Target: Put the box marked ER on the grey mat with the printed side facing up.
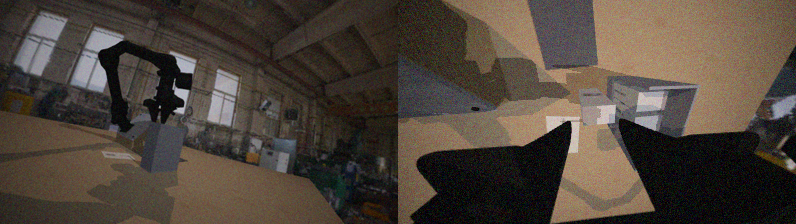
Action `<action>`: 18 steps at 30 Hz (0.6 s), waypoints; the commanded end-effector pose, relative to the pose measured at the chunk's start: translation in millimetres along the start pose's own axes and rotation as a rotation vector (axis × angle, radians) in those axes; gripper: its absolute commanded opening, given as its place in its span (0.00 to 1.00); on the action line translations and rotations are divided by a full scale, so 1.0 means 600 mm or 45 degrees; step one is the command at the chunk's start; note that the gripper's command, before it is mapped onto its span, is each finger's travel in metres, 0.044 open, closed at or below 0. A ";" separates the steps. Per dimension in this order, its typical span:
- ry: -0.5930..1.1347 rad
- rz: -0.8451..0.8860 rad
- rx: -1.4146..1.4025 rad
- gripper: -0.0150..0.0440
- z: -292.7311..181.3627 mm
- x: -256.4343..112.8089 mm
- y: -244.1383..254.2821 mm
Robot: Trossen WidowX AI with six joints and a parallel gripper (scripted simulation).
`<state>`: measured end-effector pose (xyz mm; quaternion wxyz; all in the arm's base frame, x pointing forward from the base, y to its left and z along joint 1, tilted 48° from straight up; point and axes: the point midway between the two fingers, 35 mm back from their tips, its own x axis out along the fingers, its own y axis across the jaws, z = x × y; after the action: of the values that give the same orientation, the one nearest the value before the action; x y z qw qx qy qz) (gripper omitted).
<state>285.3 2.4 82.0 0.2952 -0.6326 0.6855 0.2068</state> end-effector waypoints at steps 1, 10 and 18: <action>0.000 -0.001 -0.002 0.66 0.000 0.000 0.000; -0.001 0.013 -0.001 0.66 0.000 -0.002 -0.003; -0.005 0.096 0.005 0.66 -0.001 -0.012 -0.017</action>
<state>291.6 5.2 85.9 0.2889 -0.6175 0.6993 0.2150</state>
